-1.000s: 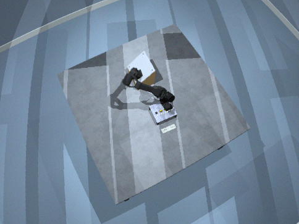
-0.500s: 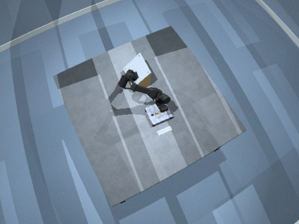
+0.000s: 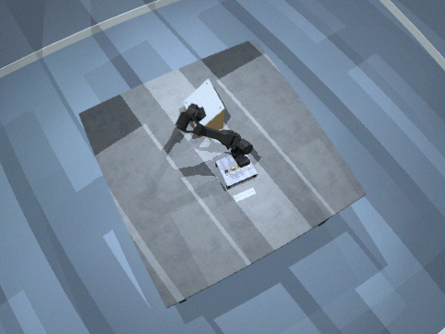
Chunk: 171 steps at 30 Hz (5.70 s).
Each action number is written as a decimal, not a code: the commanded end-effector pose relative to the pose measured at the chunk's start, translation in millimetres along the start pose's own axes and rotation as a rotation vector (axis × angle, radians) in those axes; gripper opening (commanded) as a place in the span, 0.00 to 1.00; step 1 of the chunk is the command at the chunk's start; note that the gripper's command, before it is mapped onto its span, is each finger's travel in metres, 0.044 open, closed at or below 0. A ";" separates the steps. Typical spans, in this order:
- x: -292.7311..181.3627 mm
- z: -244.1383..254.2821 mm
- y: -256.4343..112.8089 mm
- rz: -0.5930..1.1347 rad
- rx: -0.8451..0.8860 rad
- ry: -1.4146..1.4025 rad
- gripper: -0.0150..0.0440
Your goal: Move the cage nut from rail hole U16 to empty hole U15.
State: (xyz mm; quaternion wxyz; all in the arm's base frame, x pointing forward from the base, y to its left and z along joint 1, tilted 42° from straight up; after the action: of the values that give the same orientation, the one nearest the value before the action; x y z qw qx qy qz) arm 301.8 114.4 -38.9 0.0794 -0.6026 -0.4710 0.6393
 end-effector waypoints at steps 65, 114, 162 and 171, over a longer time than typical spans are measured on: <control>0.7 6.1 -0.6 0.019 -0.072 -0.003 0.30; 1.6 8.0 -0.2 0.023 -0.094 -0.004 0.30; 1.1 8.7 -0.3 0.028 -0.119 -0.004 0.30; 0.8 7.0 -0.4 0.026 -0.106 -0.004 0.30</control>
State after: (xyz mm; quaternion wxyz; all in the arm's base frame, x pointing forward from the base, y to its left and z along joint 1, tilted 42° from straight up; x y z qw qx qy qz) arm 294.4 111.2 -40.7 0.0372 -0.6089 -0.4977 0.6165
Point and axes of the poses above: the point midway between the two fingers, 35 mm back from their tips, its own y axis out along the fingers, its own z axis across the jaws, x = y × z, the point moved 5 cm from there along -y, back along the fingers, and after that the axes turned 11 degrees about -y, right-handed, at the moved point
